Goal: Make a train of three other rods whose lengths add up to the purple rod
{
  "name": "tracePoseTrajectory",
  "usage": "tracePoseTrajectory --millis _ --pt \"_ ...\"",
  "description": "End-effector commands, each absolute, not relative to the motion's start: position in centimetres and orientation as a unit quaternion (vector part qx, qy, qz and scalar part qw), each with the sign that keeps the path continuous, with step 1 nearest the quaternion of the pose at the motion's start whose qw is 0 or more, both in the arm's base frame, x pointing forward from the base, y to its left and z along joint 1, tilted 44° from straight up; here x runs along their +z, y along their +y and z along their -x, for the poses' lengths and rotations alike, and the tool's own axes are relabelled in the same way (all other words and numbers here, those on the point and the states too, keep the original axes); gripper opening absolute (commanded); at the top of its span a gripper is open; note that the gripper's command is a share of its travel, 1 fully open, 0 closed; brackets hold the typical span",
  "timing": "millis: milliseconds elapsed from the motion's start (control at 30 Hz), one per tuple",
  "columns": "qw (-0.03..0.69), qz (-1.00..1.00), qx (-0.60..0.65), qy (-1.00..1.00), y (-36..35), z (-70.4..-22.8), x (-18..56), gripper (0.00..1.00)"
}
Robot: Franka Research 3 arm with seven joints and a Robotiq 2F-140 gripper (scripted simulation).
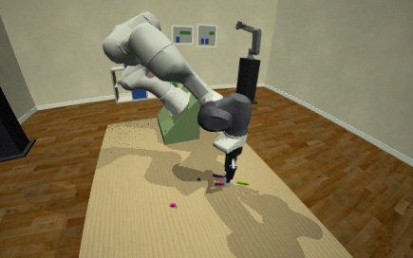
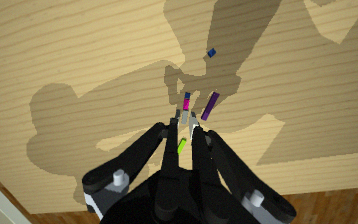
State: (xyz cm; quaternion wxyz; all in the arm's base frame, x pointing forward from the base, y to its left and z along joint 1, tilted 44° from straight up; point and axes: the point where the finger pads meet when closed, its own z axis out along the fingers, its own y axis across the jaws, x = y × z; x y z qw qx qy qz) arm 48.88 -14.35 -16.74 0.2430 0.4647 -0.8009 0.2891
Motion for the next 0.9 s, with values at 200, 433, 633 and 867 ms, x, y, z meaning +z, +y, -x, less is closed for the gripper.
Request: tracePoseTrajectory --millis 200,433,633,867 --pt "0.241 -0.464 0.29 -0.802 -13.2 -49.2 -15.5 0.15" --pt "0.241 -0.464 0.29 -0.802 -11.4 -49.5 -13.7 0.15" --pt "0.241 -0.464 0.29 -0.802 -9.3 -49.9 -11.5 0.15" --pt "0.241 -0.464 0.29 -0.802 -8.3 -50.0 -10.5 0.15"
